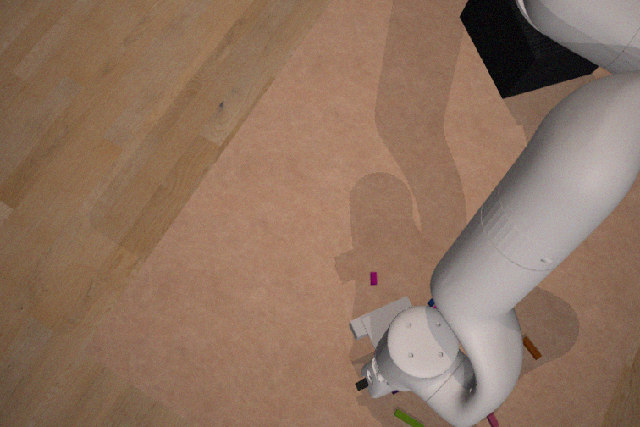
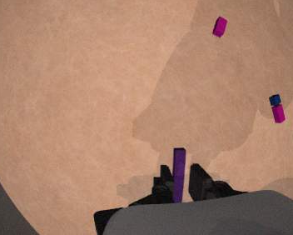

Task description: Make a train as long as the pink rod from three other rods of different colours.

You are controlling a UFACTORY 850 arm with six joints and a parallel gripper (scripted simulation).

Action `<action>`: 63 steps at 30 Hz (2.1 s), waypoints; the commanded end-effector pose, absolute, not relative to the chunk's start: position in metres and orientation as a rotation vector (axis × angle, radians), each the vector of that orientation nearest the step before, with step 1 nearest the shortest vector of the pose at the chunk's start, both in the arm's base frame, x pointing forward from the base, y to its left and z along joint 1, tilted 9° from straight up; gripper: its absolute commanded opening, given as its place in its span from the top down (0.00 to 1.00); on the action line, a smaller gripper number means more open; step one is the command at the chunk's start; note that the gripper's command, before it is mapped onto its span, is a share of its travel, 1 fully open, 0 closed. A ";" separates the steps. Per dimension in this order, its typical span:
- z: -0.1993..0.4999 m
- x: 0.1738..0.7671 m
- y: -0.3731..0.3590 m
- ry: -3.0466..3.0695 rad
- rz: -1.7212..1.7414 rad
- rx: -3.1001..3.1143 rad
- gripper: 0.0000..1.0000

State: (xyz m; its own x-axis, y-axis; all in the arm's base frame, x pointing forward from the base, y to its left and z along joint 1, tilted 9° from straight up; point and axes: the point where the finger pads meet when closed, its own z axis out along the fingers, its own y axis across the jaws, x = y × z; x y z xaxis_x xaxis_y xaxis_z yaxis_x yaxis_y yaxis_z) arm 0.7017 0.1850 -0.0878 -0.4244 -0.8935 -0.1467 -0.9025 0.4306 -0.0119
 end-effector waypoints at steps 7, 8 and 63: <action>-0.092 0.703 0.186 2.542 0.102 -1.606 0.76; -0.092 0.703 0.186 2.542 0.102 -1.606 0.76; -0.092 0.703 0.186 2.542 0.102 -1.606 0.96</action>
State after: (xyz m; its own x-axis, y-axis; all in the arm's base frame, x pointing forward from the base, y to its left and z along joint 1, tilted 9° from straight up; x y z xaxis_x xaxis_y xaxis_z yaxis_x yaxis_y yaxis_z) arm 0.7021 0.1856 -0.0930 -0.4244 -0.8935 -0.1466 -0.9025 0.4305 -0.0118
